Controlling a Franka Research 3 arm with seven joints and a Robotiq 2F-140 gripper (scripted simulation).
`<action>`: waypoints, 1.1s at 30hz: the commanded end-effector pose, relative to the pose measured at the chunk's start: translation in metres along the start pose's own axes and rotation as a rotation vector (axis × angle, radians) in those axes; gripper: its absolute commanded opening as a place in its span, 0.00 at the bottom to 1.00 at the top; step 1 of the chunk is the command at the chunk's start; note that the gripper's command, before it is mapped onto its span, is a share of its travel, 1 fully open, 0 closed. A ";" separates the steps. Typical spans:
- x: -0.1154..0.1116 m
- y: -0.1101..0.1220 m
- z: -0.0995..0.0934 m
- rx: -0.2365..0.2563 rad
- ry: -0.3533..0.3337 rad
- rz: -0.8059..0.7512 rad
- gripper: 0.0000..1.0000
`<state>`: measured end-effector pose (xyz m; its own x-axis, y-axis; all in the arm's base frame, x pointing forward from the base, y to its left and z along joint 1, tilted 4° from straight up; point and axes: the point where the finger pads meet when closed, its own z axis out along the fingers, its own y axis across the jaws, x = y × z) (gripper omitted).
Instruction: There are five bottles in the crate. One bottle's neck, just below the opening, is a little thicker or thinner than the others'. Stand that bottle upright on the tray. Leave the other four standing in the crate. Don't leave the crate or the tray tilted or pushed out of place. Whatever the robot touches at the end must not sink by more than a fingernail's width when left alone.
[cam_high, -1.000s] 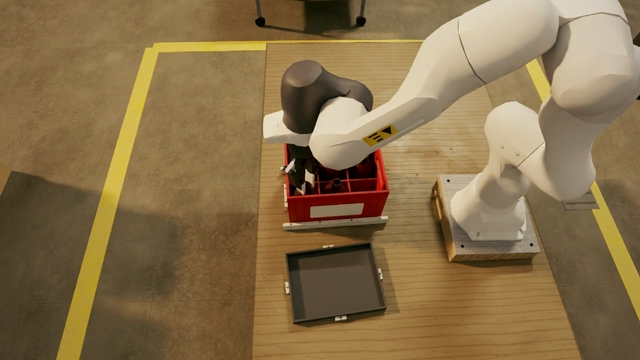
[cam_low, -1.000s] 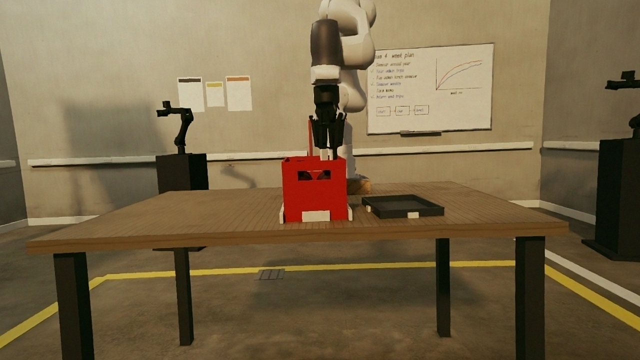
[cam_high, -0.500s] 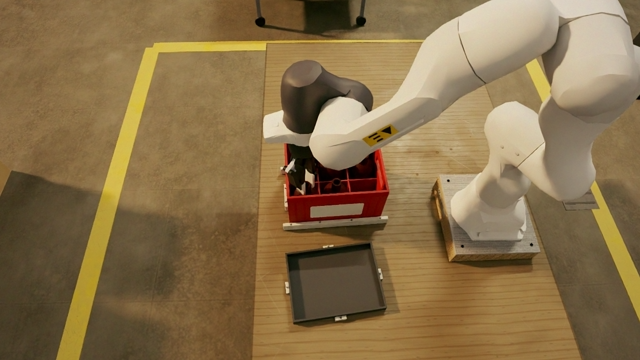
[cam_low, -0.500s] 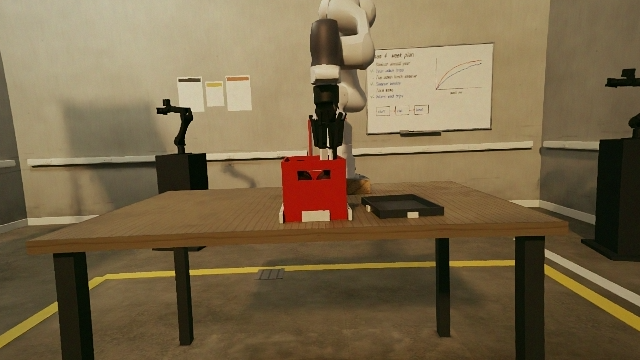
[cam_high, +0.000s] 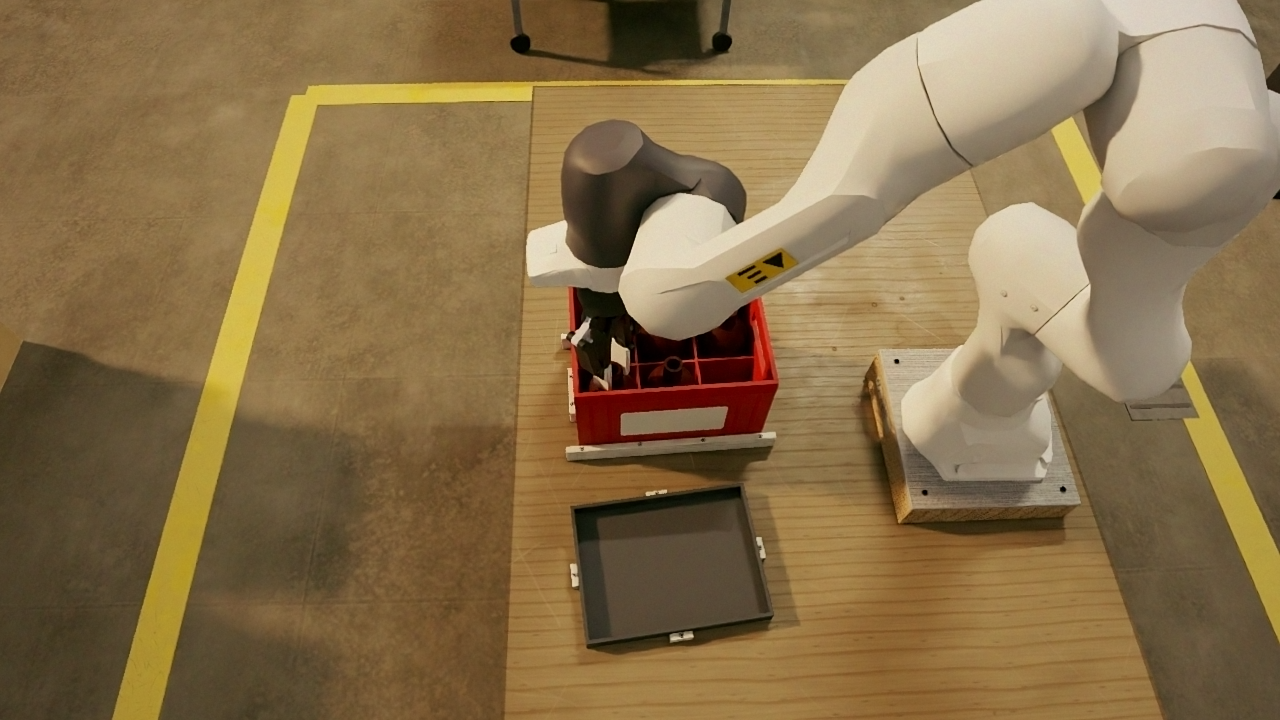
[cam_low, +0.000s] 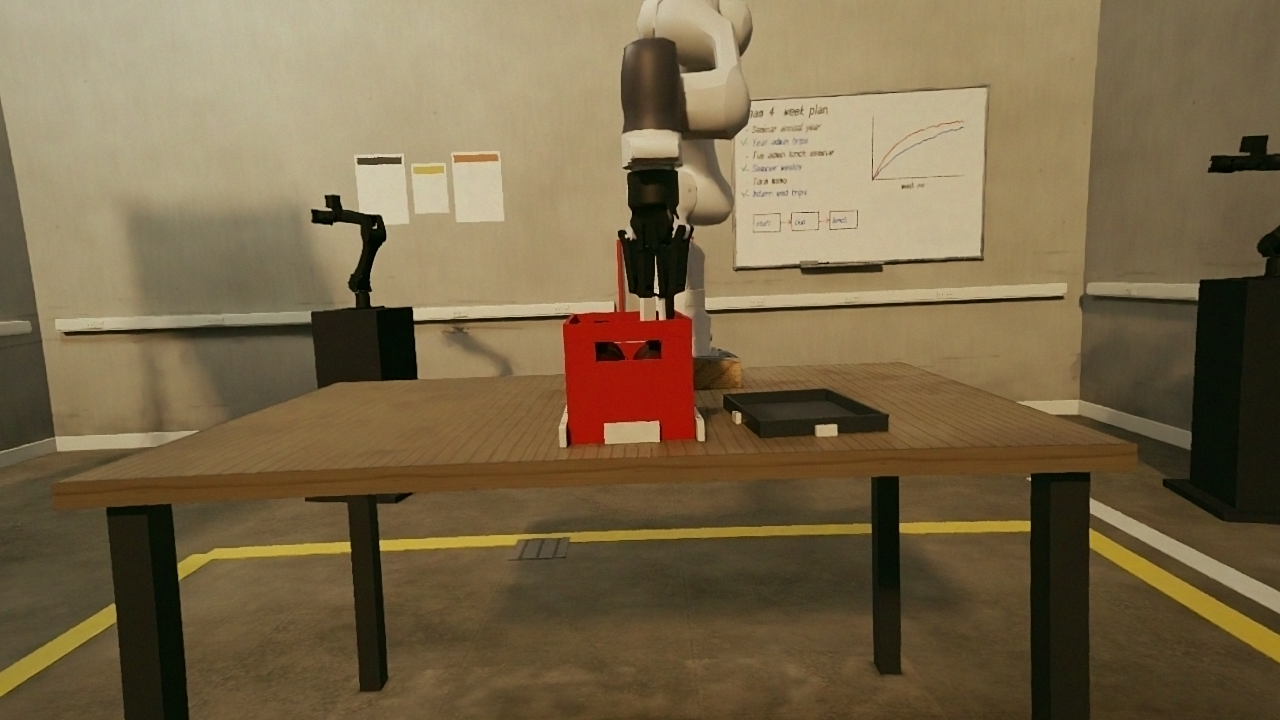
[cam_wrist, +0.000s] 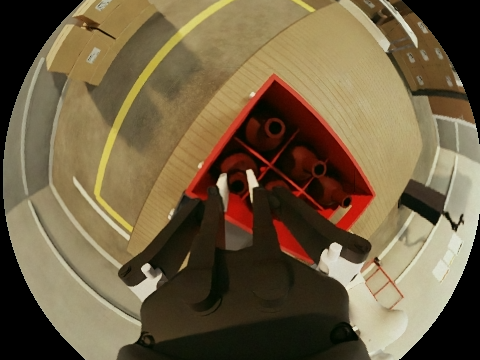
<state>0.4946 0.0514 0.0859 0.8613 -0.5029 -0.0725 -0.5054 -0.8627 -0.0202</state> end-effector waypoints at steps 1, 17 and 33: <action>0.001 -0.001 -0.004 0.003 0.001 0.002 0.10; 0.003 -0.001 -0.021 0.003 0.001 0.002 0.10; 0.005 -0.001 -0.035 0.003 0.001 0.002 0.10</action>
<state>0.5004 0.0488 0.1159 0.8656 -0.4959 -0.0700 -0.4984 -0.8667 -0.0230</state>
